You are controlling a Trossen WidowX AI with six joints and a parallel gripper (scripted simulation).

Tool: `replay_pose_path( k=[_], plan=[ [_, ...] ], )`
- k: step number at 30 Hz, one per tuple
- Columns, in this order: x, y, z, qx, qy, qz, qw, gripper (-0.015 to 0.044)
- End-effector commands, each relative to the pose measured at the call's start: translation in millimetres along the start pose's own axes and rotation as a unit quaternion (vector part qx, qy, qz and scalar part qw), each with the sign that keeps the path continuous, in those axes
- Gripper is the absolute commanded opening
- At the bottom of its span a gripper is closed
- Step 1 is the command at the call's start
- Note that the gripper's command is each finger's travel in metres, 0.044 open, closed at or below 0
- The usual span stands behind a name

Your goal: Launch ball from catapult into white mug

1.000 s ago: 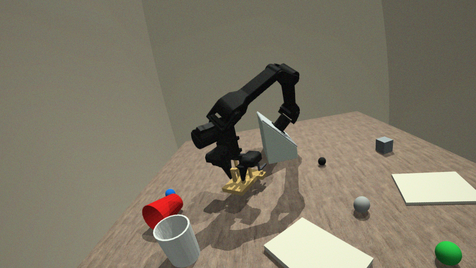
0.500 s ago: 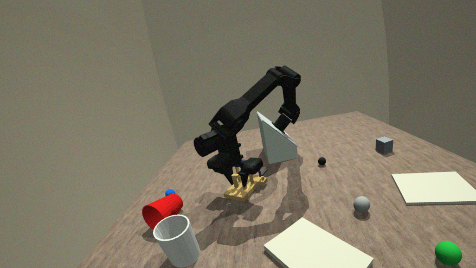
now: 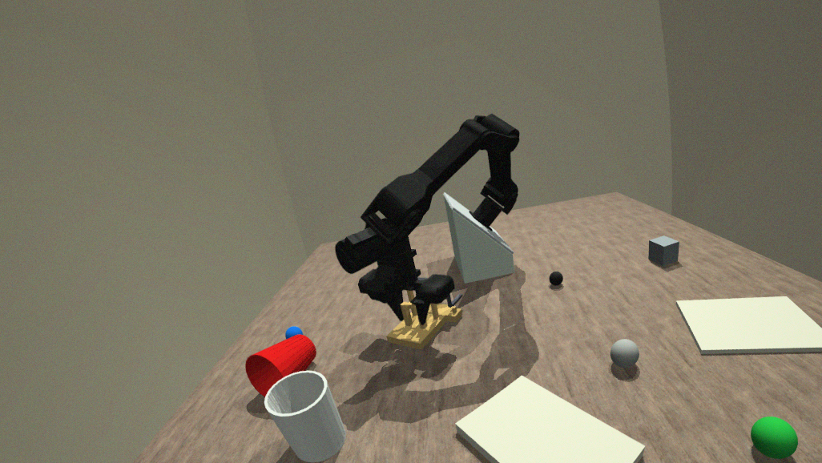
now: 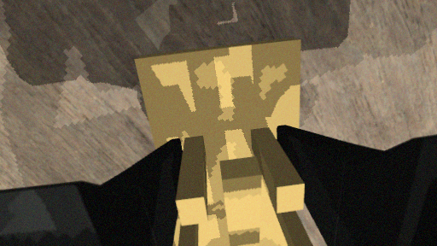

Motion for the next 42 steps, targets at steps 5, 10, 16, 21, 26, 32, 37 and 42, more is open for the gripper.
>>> replay_pose_path(
  k=[5, 10, 16, 21, 26, 32, 37, 42],
  plan=[
    [1, 1, 1, -0.001, 0.002, 0.000, 1.000, 0.0315],
    [1, 24, 3, -0.002, 0.001, -0.001, 1.000, 0.0440],
    [-1, 101, -1, -0.001, 0.000, -0.002, 1.000, 0.0440],
    [-2, 86, 1, -0.002, -0.003, 0.000, 1.000, 0.0440],
    [-2, 98, -3, -0.008, -0.002, 0.002, 1.000, 0.0440],
    [-2, 51, -2, -0.007, -0.002, 0.002, 1.000, 0.0440],
    [-2, 50, -2, -0.008, -0.002, 0.002, 1.000, 0.0440],
    [-2, 42, -2, -0.008, -0.002, 0.002, 1.000, 0.0440]
  ],
)
Point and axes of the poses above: the point midway between the two fingers, 35 mm back from their tips, its own y axis back along the fingers, its own x axis across the jaws, z = x × y, the point moved 6 cm from there along y, back along the fingers, and after that the axes turned 6 degrees about -y, right-handed, at the moved point
